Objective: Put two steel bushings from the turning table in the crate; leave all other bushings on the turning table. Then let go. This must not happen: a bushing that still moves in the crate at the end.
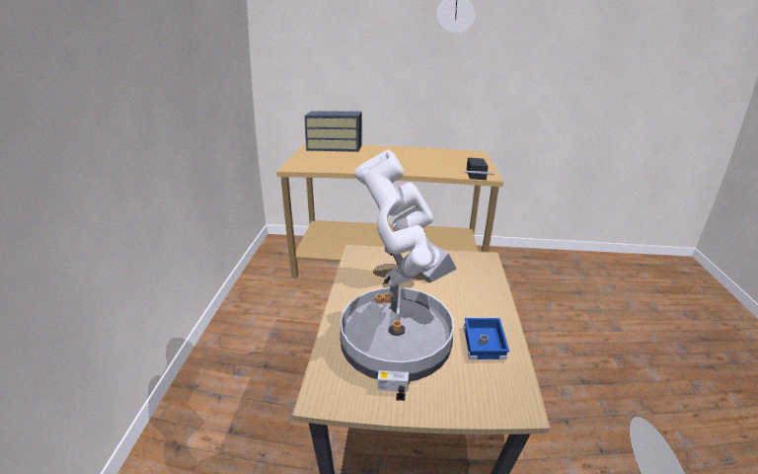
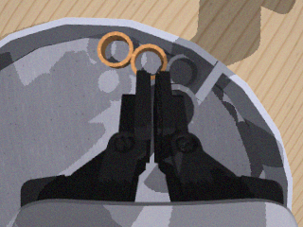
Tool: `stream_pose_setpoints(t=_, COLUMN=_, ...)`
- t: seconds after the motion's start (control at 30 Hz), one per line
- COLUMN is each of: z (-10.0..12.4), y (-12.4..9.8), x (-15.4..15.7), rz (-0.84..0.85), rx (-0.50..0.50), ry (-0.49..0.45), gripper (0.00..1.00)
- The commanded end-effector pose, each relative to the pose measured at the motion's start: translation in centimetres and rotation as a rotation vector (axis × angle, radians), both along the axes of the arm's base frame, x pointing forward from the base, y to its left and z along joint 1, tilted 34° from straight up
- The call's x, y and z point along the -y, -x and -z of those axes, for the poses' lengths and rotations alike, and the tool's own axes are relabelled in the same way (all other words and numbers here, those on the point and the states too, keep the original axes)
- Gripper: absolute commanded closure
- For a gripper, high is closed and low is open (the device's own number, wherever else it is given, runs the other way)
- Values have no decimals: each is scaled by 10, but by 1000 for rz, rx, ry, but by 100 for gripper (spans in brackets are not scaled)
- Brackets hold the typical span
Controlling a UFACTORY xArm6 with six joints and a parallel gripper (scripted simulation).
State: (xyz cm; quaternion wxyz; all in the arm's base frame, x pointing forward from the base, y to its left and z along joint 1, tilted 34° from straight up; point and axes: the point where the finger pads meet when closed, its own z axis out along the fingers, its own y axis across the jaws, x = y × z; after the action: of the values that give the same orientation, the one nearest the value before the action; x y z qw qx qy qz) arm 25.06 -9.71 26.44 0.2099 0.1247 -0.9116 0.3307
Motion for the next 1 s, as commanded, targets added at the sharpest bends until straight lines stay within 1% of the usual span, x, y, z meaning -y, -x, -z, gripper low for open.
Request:
stream_pose_setpoints(t=0.0, z=-1, y=-1, x=0, rz=-1, rx=3, ry=-1, gripper=100)
stream_pose_setpoints(t=0.23, z=0, y=-3, x=-5, rz=-1, rx=3, ry=-1, gripper=100)
stream_pose_setpoints(t=0.43, z=8, y=-14, x=-28, rz=-1, rx=3, ry=-1, gripper=100)
stream_pose_setpoints(t=0.5, z=8, y=-14, x=-28, rz=-1, rx=3, ry=-1, gripper=100)
stream_pose_setpoints(t=0.97, z=42, y=-62, x=-127, rz=-1, rx=3, ry=-1, gripper=100)
